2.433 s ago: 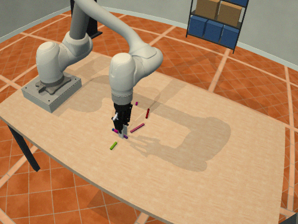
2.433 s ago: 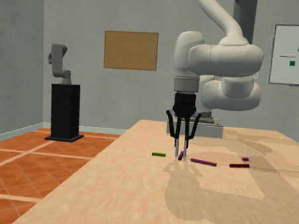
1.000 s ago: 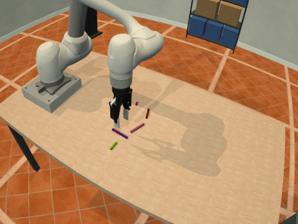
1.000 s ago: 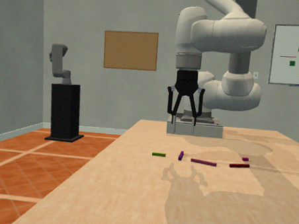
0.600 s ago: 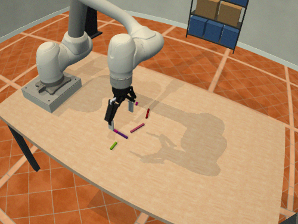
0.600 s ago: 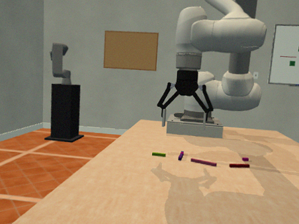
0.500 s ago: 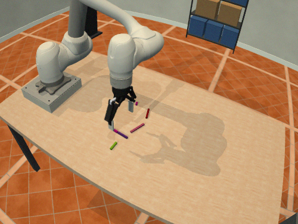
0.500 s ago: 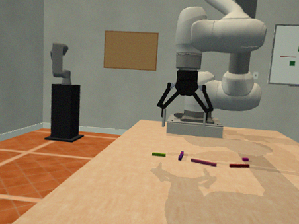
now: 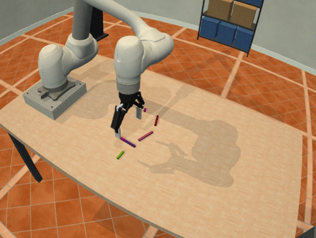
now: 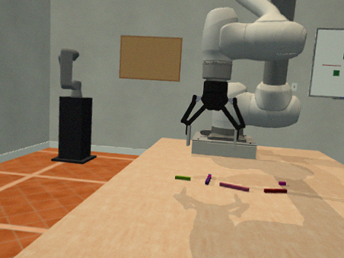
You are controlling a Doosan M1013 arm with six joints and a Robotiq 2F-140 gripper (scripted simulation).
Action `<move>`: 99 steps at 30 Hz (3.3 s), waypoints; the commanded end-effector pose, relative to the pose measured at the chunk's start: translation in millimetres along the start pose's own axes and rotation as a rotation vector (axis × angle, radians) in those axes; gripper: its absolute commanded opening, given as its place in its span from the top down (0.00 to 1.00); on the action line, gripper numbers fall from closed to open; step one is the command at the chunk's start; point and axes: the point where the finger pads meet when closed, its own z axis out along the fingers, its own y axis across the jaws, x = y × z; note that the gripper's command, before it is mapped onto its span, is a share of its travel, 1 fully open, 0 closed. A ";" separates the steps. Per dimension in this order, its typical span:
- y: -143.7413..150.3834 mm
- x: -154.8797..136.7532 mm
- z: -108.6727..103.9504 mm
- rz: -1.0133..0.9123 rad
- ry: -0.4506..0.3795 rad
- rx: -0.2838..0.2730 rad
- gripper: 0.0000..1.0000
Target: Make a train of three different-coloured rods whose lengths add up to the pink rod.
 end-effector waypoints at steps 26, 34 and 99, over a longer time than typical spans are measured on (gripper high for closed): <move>0.8 3.9 -10.5 -0.003 0.006 0.001 0.00; 0.8 3.8 -30.9 -0.003 0.006 0.001 0.00; 0.9 3.5 -79.1 -0.003 0.006 0.001 0.00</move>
